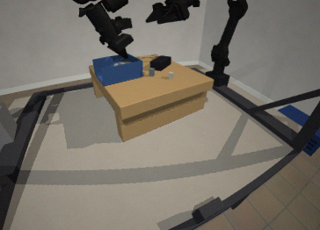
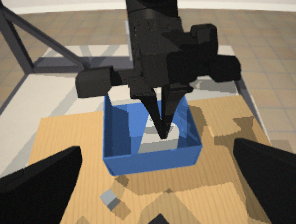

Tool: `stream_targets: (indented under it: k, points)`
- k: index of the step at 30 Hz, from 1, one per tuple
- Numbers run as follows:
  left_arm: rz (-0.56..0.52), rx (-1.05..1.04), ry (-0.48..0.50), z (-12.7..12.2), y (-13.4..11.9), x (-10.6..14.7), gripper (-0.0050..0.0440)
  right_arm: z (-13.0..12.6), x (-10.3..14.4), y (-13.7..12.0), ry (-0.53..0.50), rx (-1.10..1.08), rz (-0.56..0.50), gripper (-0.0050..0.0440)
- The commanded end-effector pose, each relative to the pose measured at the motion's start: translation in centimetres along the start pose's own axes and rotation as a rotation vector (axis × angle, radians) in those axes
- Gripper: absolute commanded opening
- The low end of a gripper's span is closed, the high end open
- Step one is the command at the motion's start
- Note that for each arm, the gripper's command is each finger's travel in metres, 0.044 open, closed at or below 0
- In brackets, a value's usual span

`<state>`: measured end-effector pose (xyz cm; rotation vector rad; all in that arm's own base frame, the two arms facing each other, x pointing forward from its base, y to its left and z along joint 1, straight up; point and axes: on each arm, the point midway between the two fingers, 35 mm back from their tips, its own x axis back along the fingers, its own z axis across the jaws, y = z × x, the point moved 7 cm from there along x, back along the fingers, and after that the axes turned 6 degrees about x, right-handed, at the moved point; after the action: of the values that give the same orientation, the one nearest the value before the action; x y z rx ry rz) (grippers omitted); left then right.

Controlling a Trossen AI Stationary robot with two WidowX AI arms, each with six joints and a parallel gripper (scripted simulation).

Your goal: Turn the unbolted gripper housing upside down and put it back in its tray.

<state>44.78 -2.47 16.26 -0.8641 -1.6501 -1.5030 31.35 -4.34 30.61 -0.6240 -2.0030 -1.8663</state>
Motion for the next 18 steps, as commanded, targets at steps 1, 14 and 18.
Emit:
stream_targets:
  k: [1, 14, 18]
  points:
    - [-0.021, -0.002, -0.009, -0.05, 0.24, 0.51, 0.0, -0.1, 0.65, 0.66, -0.007, 0.003, -0.025, 0.0436]
    - [-0.021, -0.002, -0.009, -0.01, -0.18, -0.18, 0.0, -0.1, 0.65, 0.66, -0.007, 0.003, -0.025, 0.0436]
    - [-0.021, -0.002, -0.009, 0.01, -0.34, -0.43, 0.0, -0.1, 0.65, 0.66, -0.007, 0.003, -0.025, 0.0436]
